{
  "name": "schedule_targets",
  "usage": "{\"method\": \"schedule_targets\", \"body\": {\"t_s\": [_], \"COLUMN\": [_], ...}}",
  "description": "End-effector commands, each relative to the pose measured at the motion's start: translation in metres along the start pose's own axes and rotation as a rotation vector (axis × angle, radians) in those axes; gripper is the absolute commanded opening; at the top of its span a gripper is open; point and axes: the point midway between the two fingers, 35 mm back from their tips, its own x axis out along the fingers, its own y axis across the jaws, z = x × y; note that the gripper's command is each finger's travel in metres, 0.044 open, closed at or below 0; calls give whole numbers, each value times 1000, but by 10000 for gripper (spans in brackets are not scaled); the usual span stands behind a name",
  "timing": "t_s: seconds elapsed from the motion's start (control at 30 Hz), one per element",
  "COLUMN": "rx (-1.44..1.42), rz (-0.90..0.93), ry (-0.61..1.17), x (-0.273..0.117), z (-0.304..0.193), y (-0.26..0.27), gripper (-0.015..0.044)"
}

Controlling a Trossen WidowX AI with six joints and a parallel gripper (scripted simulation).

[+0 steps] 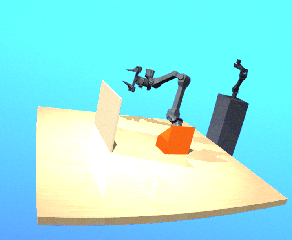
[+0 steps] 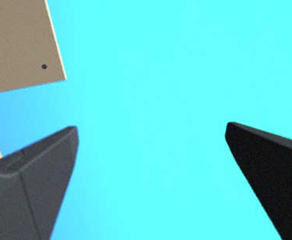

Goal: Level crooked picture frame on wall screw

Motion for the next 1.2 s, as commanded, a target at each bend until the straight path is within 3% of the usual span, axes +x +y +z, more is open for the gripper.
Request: {"method": "schedule_targets", "body": {"t_s": [0.0, 0.17, 0.5, 1.17], "rx": [19, 523, 1684, 2986], "rz": [1, 28, 63, 7], "ry": [0, 18, 104, 293], "x": [-1, -14, -43, -72], "z": [1, 37, 121, 209], "y": [0, 3, 33, 102], "gripper": [374, 260, 260, 260]}}
